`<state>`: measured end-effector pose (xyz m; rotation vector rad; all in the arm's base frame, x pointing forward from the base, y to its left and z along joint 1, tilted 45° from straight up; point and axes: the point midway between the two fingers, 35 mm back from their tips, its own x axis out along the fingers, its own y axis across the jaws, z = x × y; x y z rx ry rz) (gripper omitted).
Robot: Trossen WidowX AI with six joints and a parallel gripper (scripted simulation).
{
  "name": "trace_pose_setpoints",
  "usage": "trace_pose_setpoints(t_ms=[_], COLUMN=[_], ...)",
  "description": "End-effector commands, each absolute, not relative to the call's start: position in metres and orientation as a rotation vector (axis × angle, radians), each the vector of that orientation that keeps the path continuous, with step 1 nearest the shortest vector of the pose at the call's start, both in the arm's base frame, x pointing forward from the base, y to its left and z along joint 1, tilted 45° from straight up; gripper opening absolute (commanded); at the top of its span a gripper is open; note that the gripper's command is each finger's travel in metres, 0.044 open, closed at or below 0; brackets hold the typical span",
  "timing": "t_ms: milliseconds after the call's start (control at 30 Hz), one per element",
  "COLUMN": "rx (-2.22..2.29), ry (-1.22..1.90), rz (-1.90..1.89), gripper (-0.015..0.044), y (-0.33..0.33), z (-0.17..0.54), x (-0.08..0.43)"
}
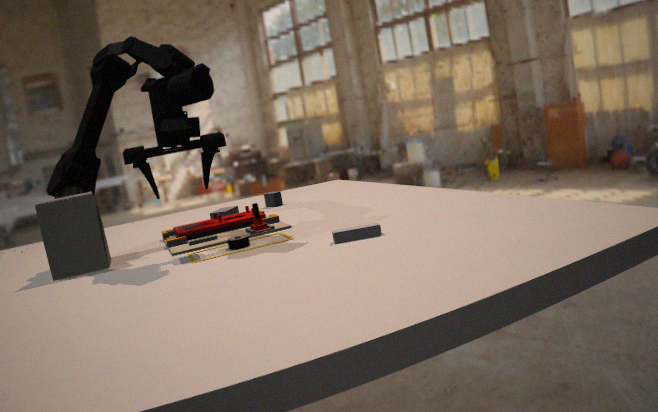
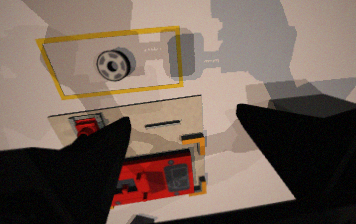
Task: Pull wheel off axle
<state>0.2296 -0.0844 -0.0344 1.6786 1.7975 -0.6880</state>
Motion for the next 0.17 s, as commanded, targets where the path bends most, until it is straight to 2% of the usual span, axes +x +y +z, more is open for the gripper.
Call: trace_pose_setpoints(t_ms=[0,133], rx=[1.673,1.673], ry=[1.800,1.800], rz=[-0.687,-0.687], gripper=[0.0440,0.0440], y=[-0.0844,-0.0844], z=[-0.0343,-0.0343], x=[0.2288,0.2288])
